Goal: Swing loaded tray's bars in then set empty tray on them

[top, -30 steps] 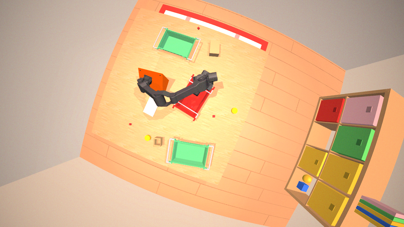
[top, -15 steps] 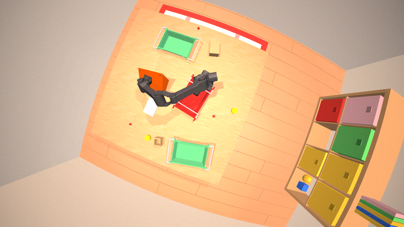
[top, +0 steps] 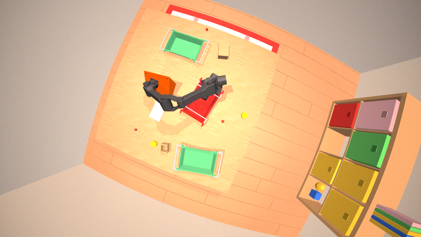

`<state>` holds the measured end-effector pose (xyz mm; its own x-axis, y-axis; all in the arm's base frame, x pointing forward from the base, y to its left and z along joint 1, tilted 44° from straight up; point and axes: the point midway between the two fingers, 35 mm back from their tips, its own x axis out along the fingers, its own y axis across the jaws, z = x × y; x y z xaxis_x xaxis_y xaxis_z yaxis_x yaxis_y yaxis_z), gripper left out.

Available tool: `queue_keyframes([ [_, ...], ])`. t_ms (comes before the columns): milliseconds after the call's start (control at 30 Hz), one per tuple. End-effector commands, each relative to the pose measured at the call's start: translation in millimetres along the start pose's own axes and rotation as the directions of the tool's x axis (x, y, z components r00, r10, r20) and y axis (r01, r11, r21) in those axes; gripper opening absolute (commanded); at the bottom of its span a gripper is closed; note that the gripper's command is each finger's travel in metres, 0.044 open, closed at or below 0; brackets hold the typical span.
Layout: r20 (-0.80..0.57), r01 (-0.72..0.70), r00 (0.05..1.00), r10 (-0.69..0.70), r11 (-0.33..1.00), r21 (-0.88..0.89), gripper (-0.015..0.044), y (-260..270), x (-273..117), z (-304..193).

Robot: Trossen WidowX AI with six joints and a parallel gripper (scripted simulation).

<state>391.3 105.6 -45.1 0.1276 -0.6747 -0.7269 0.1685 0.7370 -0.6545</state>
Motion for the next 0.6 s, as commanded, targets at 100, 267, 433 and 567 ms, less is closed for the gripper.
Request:
queue_keyframes([
  [100,0.000,0.000,1.000,0.000,1.000,0.000,0.0105,0.0,0.1,0.0],
  [267,0.000,-0.001,1.000,0.001,1.000,0.000,0.0236,0.9,-14.3,1.1],
  [433,-0.001,-0.003,1.000,0.003,1.000,-0.001,0.0368,0.2,-71.6,-0.2],
  [567,-0.004,-0.004,1.000,0.004,1.000,-0.011,0.0440,8.8,-61.8,-8.1],
])
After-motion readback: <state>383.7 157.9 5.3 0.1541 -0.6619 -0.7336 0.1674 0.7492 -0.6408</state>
